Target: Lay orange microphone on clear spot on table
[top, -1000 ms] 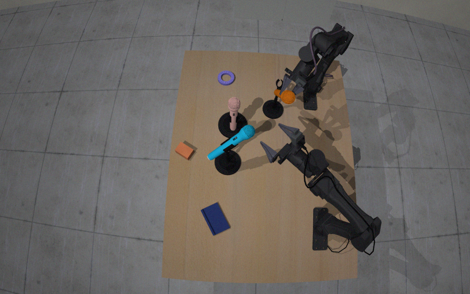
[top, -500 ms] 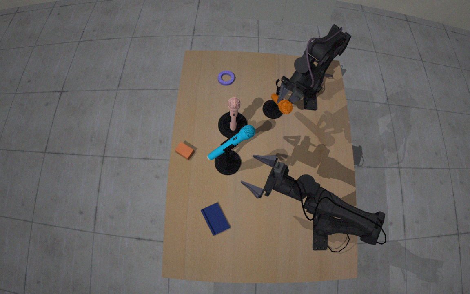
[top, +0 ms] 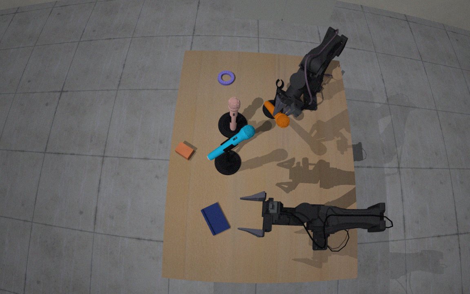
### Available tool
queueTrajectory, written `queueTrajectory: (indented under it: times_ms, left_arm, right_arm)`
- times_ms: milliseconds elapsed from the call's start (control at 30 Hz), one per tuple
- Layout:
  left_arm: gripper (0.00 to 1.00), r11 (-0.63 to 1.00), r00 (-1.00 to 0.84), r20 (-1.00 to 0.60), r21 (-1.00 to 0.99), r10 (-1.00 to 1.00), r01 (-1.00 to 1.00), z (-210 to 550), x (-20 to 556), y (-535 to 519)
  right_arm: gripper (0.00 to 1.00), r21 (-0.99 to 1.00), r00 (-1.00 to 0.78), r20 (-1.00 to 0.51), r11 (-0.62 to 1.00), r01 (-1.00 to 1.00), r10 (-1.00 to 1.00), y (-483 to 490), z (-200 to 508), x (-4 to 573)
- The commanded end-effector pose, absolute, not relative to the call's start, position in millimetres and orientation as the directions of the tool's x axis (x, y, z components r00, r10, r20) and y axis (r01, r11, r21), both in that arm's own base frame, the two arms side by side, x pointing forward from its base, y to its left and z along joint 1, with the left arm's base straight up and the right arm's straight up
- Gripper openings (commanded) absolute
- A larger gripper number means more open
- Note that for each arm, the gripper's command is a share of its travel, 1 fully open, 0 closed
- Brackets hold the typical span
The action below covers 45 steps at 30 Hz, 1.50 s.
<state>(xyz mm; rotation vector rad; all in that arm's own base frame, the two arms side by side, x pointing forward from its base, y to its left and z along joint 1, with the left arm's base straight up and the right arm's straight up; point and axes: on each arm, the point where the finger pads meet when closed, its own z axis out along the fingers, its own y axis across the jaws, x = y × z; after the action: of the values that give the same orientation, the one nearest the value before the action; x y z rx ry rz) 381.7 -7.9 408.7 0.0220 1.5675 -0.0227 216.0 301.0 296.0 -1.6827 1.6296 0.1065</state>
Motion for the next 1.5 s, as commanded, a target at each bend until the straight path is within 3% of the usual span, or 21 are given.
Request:
queueTrajectory:
  times_ms: [0, 267, 733, 833, 933, 1467]
  left_arm:
    - [0.98, 0.999, 0.056, -0.998, 0.011, 0.008, 0.043, 436.4, 375.3, -2.9]
    - [0.98, 1.0, 0.092, -0.996, 0.006, 0.004, 0.022, 447.4, 373.2, -0.5]
    - [0.98, 1.0, 0.1, -0.995, 0.007, 0.005, 0.02, 449.7, 372.1, 0.2]
    - [0.98, 1.0, 0.103, -0.995, 0.007, 0.005, 0.02, 450.8, 371.9, 0.3]
    - [0.98, 1.0, 0.103, -0.995, 0.007, 0.005, 0.02, 450.8, 371.9, 0.3]
    - [0.98, 1.0, 0.103, -0.995, 0.007, 0.005, 0.02, 450.8, 371.9, 0.3]
  right_arm:
    - [0.0, -0.528, 0.258, -0.55, 0.091, -0.845, -0.795, 320.0, 301.2, 221.6]
    - [0.0, -0.565, 0.307, -0.514, 0.046, -0.824, -0.801, 330.0, 293.0, 223.0]
    - [0.0, -0.589, 0.428, -0.331, -0.17, -0.79, -0.841, 359.2, 215.9, 214.8]
    - [0.0, -0.613, 0.432, -0.355, -0.143, -0.777, -0.829, 358.9, 234.7, 217.6]
    - [0.0, -0.589, 0.455, -0.286, -0.221, -0.778, -0.843, 363.7, 196.7, 213.3]
    - [0.0, -0.591, 0.578, -0.129, -0.405, -0.697, -0.806, 379.4, 142.5, 198.1]
